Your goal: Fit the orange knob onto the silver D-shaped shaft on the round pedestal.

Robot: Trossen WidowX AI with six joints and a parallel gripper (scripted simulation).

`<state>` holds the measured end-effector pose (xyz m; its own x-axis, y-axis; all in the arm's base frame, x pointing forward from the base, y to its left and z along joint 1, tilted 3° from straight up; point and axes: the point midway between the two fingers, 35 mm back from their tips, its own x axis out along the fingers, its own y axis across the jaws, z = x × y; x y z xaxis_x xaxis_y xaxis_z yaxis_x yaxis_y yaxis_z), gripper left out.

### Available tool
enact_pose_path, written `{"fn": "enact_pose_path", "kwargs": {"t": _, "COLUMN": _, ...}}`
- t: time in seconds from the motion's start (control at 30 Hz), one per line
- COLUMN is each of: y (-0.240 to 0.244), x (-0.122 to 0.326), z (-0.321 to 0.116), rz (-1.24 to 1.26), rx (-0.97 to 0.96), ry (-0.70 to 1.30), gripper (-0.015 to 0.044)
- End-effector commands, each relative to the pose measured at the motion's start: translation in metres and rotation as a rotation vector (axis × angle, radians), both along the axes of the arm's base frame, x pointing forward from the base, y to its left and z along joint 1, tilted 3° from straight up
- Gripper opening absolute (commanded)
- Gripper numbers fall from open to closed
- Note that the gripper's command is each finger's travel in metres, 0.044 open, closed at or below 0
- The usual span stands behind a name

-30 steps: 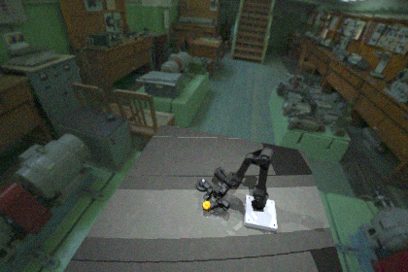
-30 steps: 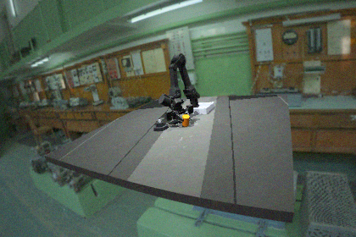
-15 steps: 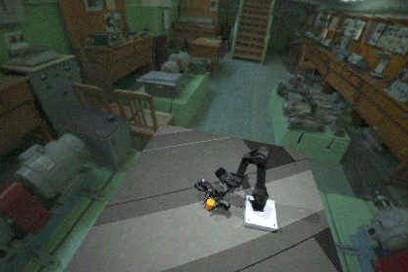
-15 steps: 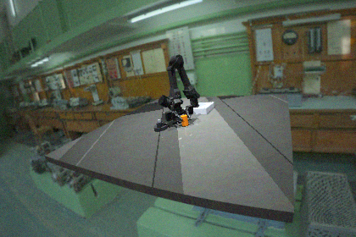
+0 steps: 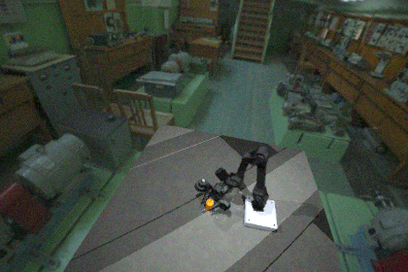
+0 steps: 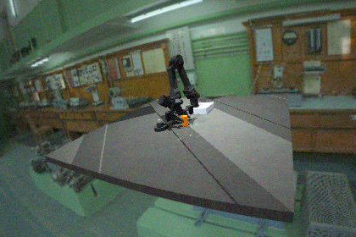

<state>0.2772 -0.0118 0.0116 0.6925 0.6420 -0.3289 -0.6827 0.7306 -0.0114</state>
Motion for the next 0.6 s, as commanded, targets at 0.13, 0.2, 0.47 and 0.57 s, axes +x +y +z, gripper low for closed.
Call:
{"fn": "enact_pose_path", "kwargs": {"t": 0.13, "y": 0.0004, "x": -0.0003, "z": 0.0001, "rz": 0.0, "rx": 0.005, "ry": 0.002, "gripper": 0.026}}
{"fn": "enact_pose_path", "kwargs": {"t": 0.2, "y": 0.0004, "x": -0.0003, "z": 0.0001, "rz": 0.0, "rx": 0.005, "ry": 0.002, "gripper": 0.0286}}
{"fn": "enact_pose_path", "kwargs": {"t": 0.47, "y": 0.0004, "x": -0.0003, "z": 0.0001, "rz": 0.0, "rx": 0.005, "ry": 0.002, "gripper": 0.044}}
{"fn": "enact_pose_path", "kwargs": {"t": 0.57, "y": 0.0004, "x": -0.0003, "z": 0.0001, "rz": 0.0, "rx": 0.005, "ry": 0.002, "gripper": 0.044}}
